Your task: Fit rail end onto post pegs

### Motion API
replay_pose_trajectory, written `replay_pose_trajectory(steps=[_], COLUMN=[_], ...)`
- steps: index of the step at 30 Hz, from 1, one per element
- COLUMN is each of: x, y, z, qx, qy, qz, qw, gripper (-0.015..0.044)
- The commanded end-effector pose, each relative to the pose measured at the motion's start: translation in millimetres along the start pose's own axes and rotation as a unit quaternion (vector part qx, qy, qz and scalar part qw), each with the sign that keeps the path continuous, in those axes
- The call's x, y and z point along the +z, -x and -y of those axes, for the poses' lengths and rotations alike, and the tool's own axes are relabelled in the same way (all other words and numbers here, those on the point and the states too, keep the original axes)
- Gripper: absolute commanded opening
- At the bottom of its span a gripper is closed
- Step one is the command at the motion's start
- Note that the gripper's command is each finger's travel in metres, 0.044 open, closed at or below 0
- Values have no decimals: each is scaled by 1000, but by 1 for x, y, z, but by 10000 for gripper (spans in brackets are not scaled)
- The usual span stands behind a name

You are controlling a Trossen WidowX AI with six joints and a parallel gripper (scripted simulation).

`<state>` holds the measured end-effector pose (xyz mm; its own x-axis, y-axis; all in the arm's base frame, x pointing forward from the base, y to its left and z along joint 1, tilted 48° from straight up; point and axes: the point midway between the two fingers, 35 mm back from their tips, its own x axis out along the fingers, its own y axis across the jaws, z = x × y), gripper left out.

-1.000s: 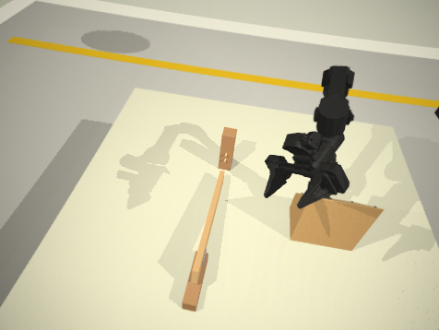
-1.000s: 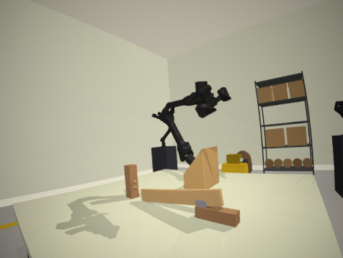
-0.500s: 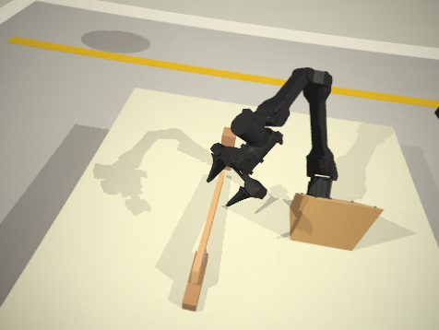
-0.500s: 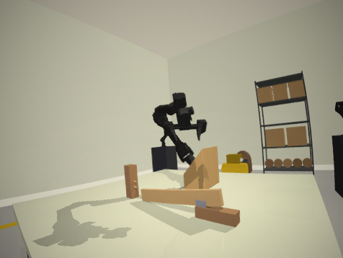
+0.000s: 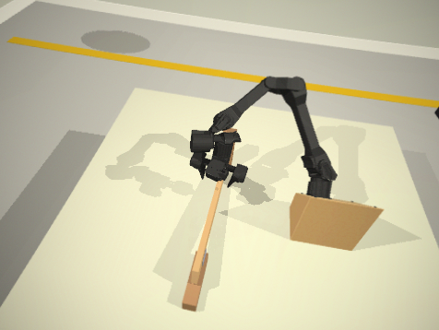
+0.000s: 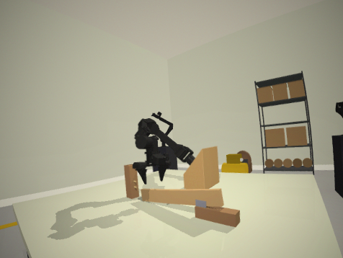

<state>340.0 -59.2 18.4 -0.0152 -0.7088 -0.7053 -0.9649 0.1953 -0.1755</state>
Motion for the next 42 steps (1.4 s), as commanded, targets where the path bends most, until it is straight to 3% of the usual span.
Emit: replay_pose_trajectory(steps=[1,42], x=[-22,-22], y=[-15,-69], z=[-4,-9], qx=[32,32], qy=[54,54], qz=[-24,-24], qw=[998,998], gripper=[440,440])
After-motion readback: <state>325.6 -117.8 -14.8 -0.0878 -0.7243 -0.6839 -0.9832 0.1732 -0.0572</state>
